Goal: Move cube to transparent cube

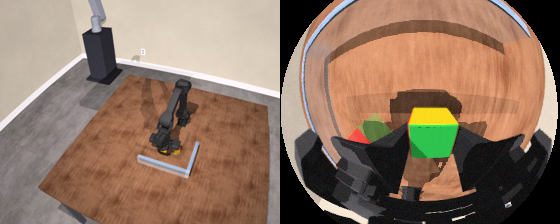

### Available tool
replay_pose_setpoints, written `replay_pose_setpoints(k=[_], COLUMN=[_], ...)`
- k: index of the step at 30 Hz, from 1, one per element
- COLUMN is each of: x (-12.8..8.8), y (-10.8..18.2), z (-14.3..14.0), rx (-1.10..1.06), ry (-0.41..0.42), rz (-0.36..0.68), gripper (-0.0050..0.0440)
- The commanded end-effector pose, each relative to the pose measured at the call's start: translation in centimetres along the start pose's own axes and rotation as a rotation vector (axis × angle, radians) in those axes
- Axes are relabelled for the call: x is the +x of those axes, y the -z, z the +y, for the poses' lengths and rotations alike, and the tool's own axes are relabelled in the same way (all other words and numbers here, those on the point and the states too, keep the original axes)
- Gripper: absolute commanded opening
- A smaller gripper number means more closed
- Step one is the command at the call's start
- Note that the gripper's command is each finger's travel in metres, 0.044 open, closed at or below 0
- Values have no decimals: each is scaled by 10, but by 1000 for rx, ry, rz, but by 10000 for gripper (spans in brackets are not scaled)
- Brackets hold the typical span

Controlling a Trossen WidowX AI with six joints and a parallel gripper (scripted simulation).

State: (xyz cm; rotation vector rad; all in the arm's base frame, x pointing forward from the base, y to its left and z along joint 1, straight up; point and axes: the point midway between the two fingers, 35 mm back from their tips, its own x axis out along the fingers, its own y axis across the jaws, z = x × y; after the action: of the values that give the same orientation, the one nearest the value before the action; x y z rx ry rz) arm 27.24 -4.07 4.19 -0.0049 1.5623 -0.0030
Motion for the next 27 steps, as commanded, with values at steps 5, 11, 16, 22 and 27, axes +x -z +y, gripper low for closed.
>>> replay_pose_setpoints(k=[5, 11, 16, 22, 27], x=[-4, -4, -4, -4, -4], y=[-4, -4, -4, -4, -4], z=[0, 0, 0, 0, 0], rx=[1, 1, 1, 1, 1], ry=[-5, -5, -5, -5, -5], rz=[-20, -20, -20, -20, -20], gripper=[48, 192, 280, 280, 280])
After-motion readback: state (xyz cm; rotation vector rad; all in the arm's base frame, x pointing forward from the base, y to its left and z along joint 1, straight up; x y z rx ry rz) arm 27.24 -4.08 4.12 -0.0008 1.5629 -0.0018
